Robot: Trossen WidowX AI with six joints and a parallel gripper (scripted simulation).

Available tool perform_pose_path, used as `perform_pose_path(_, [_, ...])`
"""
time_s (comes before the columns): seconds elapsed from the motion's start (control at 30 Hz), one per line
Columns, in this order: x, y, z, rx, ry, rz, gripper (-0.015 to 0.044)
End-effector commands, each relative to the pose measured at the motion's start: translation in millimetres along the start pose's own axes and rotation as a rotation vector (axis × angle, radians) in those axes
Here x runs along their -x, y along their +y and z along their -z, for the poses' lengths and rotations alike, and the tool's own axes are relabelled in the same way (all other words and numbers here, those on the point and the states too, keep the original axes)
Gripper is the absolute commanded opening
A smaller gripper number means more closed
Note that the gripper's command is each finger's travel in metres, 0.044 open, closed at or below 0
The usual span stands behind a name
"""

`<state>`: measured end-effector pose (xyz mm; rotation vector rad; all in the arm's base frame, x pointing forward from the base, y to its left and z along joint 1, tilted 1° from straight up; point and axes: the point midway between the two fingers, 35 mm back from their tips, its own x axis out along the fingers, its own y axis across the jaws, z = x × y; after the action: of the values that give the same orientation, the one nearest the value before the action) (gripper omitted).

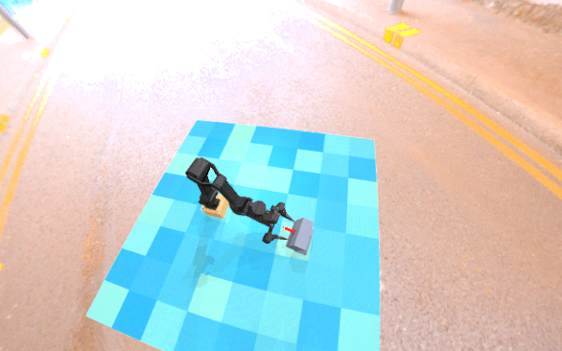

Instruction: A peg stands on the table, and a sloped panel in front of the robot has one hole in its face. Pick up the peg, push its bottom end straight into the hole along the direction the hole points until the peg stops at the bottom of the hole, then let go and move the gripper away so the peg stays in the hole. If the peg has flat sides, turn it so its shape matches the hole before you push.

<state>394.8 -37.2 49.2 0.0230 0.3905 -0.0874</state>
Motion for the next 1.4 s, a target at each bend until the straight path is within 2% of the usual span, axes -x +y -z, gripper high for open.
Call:
perform_pose_path(0.0, [5.0, 0.0, -0.9, 0.0, -0.001, 0.001, 0.044])
perform_pose_path(1.37, [40.0, 0.2, -8.1, 0.0, -0.005, 0.002, 0.044])
